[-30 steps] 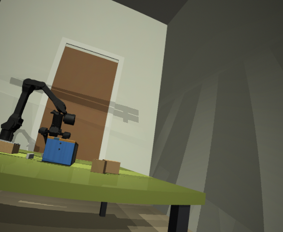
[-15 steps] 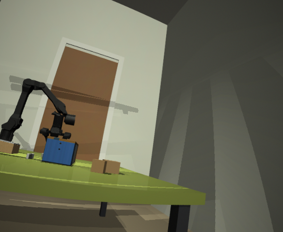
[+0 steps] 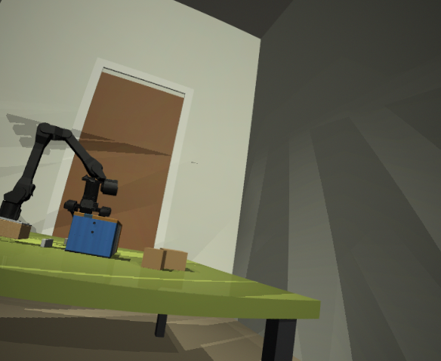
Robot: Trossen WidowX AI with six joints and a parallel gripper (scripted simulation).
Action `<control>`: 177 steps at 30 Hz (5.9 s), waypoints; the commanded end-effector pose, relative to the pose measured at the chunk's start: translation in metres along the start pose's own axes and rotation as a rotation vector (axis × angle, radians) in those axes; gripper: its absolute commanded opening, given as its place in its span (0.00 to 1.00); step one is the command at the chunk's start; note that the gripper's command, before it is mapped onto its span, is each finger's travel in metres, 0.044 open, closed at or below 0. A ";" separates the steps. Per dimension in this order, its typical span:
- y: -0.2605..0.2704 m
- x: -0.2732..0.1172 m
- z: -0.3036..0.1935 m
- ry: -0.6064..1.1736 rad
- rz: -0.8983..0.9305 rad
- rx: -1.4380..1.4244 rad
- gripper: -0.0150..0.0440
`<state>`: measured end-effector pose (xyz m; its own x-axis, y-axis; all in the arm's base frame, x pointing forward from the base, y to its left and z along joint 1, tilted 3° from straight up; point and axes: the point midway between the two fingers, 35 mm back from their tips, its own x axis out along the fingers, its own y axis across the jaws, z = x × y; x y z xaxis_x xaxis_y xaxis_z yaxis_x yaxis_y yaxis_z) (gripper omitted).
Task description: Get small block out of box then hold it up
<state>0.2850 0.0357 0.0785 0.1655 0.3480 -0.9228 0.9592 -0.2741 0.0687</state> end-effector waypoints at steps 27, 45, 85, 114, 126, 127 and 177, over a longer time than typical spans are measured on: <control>0.002 -0.049 -0.049 0.007 0.010 -0.010 0.89; -0.010 -0.041 -0.090 -0.172 0.013 -1.631 0.74; -0.039 -0.041 -0.110 -0.318 -1.306 -4.214 0.74; -0.038 0.027 -0.093 -0.188 -1.686 -4.382 0.74; -0.040 0.053 -0.082 -0.187 -1.686 -4.382 0.74; -0.040 0.055 -0.082 -0.187 -1.686 -4.382 0.74; -0.042 0.085 -0.072 -0.185 -1.684 -4.383 0.25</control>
<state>0.2730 0.1383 0.0080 0.4461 -0.0880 -0.8906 -0.2847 -0.9574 -0.0480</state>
